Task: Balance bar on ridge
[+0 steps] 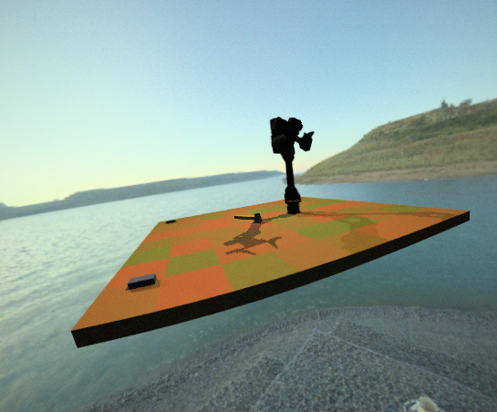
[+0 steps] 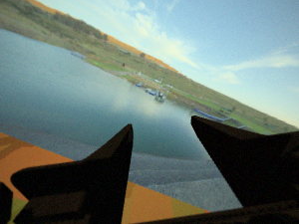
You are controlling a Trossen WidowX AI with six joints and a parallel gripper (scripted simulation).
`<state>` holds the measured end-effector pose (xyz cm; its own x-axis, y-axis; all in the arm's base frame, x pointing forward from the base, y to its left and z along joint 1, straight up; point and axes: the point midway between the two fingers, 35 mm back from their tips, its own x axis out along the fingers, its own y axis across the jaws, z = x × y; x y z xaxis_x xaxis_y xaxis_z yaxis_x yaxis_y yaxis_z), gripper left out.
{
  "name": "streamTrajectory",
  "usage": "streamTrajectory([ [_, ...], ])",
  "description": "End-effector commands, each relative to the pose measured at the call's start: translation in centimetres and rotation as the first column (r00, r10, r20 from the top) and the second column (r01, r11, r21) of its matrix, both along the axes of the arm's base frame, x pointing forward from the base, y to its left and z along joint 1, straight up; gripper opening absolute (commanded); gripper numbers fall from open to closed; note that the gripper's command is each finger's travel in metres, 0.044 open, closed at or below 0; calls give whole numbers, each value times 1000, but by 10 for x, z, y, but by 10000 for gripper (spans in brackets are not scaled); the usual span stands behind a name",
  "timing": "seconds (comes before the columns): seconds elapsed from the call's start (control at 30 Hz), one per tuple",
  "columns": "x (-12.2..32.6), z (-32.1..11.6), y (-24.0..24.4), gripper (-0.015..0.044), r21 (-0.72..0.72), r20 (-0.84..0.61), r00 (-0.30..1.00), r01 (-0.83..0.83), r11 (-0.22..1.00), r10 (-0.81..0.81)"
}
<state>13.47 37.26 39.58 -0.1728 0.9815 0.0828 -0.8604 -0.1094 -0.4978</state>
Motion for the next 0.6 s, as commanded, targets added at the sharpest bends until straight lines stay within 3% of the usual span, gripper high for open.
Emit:
streamTrajectory([
  [0.0, 19, -7, -2, 315, -33, -47, 997, 57, 998, -59],
  [0.57, 133, -65, -51, 315, -287, -283, 841, 385, 878, -461],
])
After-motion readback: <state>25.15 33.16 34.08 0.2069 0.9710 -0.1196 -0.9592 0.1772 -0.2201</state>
